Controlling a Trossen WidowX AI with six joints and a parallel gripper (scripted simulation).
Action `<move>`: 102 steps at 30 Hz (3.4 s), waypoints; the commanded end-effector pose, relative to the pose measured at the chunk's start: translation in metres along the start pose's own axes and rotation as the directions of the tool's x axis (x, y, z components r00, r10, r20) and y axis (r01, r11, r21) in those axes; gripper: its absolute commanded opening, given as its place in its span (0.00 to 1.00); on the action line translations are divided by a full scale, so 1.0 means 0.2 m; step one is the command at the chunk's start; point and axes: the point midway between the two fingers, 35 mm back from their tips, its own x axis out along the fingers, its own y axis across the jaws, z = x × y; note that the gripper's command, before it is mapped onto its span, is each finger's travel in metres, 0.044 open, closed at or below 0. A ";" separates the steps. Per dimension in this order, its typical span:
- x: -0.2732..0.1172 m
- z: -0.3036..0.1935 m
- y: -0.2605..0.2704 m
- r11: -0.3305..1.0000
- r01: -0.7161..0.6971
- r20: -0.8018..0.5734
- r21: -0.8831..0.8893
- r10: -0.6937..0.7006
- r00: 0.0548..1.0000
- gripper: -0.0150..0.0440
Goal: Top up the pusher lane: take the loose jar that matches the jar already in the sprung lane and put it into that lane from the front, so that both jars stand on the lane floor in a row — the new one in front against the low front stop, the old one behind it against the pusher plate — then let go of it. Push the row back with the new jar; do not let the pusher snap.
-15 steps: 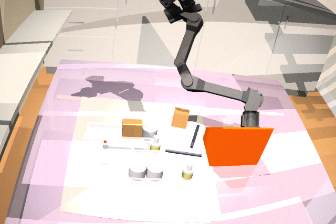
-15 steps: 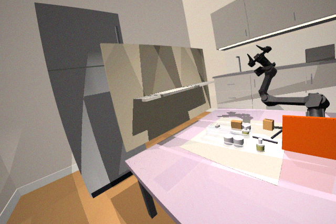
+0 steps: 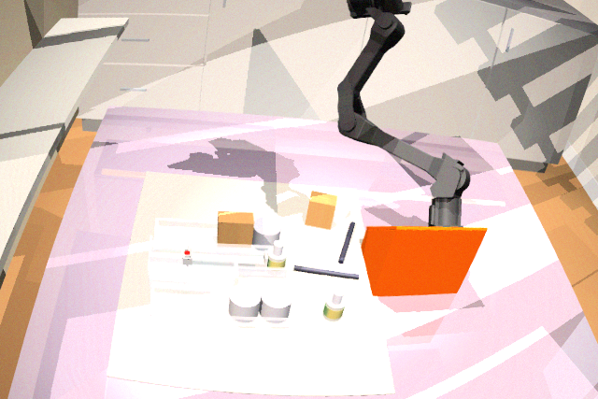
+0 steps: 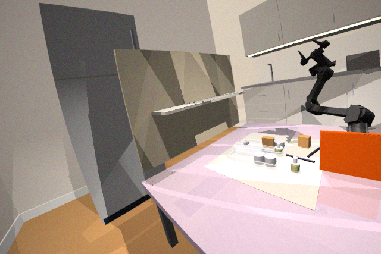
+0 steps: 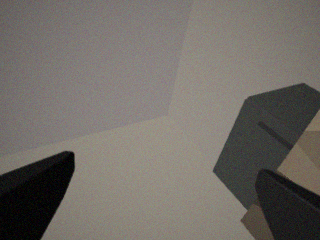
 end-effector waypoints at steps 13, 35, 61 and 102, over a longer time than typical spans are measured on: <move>0.11 -0.39 0.75 0.902 0.041 0.015 -0.429 -0.038 0.999 1.00; 0.56 -1.38 0.71 0.714 0.059 -0.219 -0.697 -0.290 0.932 1.00; 0.12 -2.70 -0.80 0.521 0.288 -0.533 -0.803 -0.845 0.042 1.00; -1.20 -2.96 -1.40 0.079 0.343 -0.328 -0.936 -0.546 -0.771 1.00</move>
